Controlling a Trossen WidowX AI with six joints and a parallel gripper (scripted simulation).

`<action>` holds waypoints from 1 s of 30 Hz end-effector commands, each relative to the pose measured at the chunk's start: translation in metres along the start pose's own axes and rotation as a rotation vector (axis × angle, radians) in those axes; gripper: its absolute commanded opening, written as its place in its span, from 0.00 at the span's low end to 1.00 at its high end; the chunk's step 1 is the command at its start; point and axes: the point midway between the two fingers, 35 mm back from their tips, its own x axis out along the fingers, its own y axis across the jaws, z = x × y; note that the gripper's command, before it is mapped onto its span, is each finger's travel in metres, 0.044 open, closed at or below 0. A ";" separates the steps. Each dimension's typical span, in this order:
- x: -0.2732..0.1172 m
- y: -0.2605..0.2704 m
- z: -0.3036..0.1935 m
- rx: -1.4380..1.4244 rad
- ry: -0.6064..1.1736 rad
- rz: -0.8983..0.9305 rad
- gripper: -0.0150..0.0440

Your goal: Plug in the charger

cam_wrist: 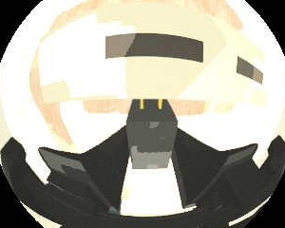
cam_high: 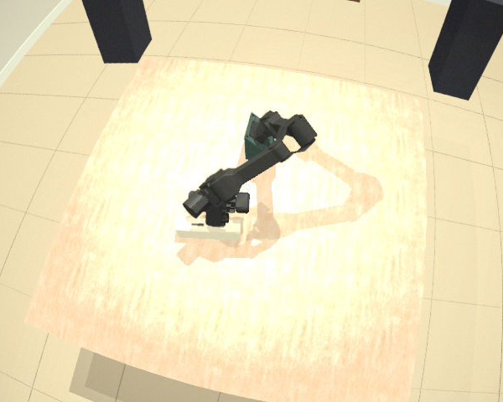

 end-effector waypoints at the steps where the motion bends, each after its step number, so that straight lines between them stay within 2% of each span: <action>1: 0.000 0.000 0.002 0.006 -0.002 0.003 0.25; 30: -0.001 0.000 0.011 0.006 -0.002 0.003 0.25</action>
